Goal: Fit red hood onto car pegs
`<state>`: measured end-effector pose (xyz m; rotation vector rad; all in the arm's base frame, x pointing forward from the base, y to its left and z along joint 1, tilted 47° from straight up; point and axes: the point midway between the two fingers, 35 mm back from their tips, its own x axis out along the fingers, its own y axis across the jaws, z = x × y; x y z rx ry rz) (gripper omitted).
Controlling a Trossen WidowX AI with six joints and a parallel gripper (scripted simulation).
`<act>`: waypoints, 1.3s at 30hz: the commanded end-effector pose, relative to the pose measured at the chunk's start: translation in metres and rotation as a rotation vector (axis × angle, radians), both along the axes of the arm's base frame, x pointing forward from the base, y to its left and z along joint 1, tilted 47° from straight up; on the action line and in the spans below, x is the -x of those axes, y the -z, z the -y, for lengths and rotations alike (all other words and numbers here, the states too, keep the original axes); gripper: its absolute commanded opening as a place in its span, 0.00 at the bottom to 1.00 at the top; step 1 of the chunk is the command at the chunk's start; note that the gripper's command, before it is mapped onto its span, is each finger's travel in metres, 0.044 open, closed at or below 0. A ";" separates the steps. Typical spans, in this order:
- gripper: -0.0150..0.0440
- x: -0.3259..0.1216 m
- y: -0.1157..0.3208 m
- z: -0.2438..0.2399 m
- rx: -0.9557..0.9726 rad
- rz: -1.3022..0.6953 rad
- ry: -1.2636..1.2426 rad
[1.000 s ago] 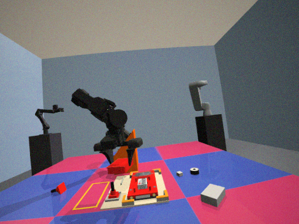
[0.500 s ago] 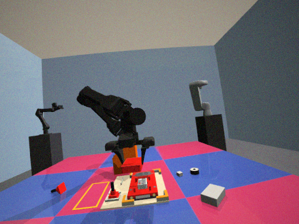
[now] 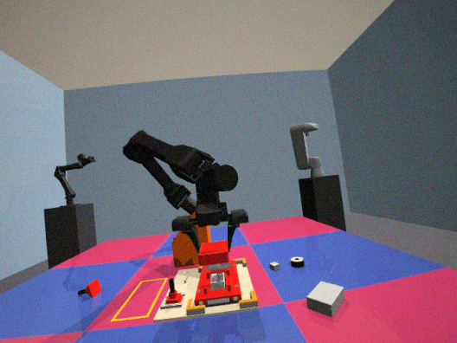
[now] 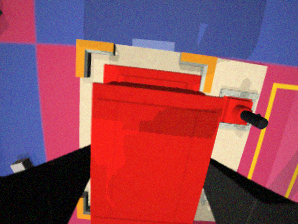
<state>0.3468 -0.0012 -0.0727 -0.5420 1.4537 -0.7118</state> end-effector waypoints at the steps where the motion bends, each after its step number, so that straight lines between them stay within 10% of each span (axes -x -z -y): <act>1: 0.25 0.000 0.006 0.006 0.001 -0.002 -0.003; 39: 0.25 0.002 0.033 0.034 0.003 -0.002 -0.003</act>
